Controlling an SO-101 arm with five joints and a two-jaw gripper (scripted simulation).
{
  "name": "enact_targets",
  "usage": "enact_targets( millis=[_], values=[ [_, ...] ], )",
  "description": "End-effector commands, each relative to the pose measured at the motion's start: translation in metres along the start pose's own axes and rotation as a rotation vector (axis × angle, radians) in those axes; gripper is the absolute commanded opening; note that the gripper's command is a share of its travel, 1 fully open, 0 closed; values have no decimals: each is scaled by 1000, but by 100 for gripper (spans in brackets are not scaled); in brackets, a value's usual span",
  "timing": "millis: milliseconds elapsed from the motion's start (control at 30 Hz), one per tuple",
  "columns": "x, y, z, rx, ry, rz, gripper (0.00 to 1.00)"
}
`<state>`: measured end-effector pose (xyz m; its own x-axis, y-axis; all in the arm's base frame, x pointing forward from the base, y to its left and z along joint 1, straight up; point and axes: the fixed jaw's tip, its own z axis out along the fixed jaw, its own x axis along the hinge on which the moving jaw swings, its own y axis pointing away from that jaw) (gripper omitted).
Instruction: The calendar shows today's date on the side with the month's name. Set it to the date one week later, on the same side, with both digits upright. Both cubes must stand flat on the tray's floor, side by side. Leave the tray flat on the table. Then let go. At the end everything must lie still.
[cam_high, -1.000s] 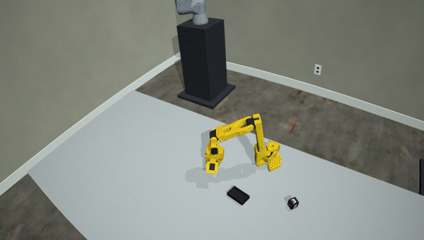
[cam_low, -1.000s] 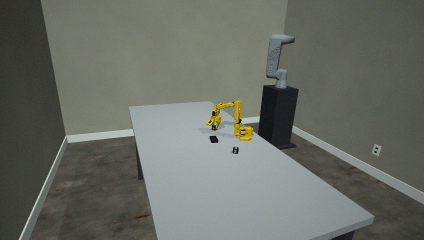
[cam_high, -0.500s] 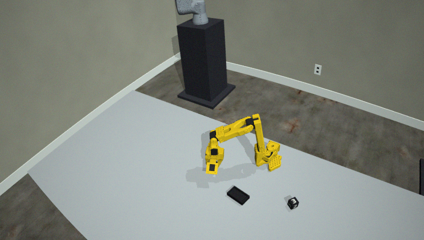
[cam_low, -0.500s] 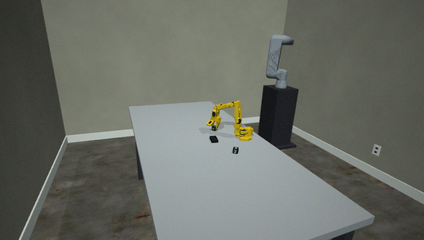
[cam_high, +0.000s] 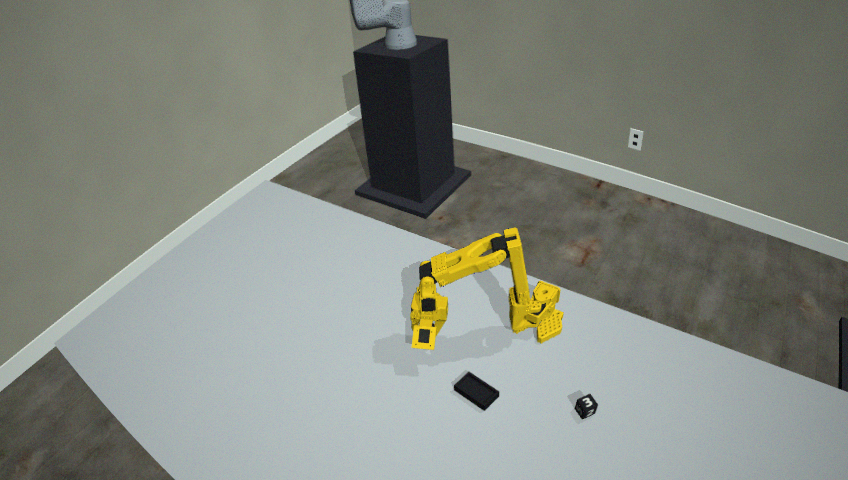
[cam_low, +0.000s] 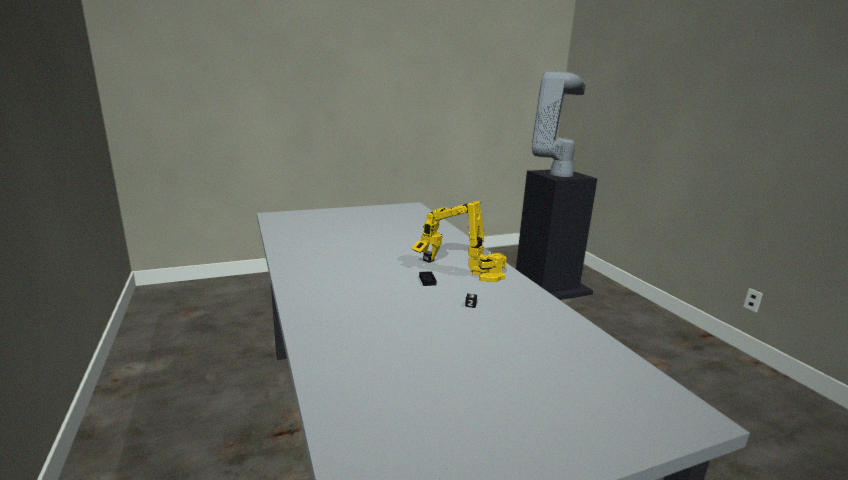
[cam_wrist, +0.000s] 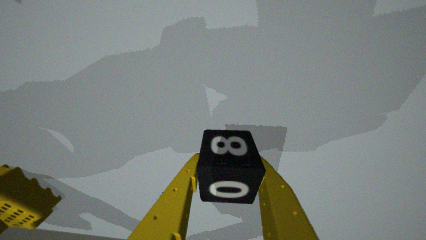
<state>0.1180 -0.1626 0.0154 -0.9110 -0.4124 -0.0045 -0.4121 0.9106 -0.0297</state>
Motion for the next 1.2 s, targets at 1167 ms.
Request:
enact_targets(
  millis=[1167],
  values=[
    [0,-4,-3,28,-7,0,33]
  ],
)
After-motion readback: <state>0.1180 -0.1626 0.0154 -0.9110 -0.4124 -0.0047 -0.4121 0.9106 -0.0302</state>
